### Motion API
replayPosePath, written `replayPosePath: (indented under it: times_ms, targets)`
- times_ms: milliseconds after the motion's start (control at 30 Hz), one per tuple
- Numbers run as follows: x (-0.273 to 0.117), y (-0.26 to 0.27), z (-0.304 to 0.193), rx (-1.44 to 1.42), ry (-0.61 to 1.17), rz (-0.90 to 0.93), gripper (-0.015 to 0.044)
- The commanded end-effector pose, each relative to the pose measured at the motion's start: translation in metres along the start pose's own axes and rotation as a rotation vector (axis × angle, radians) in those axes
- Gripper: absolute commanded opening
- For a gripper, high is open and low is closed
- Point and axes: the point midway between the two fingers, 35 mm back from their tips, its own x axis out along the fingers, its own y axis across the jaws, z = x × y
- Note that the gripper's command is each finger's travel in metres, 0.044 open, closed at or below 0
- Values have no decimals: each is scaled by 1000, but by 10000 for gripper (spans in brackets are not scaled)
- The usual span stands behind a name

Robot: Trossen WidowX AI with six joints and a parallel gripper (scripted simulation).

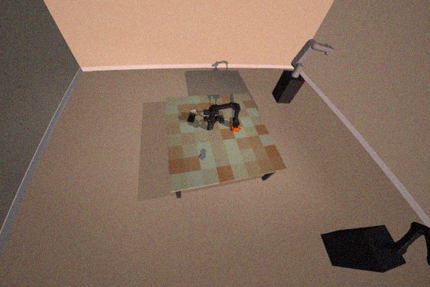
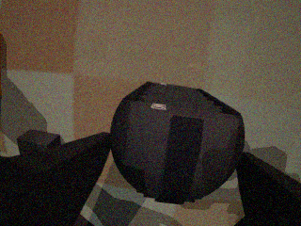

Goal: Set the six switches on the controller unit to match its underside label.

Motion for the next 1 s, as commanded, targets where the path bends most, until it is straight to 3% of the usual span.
replayPosePath:
  times_ms: [0, 967]
  targets:
    - [3, 0, -5, -1, 7, 11, 338]
    - [6, 0, -29, -1, 9, 11, 338]
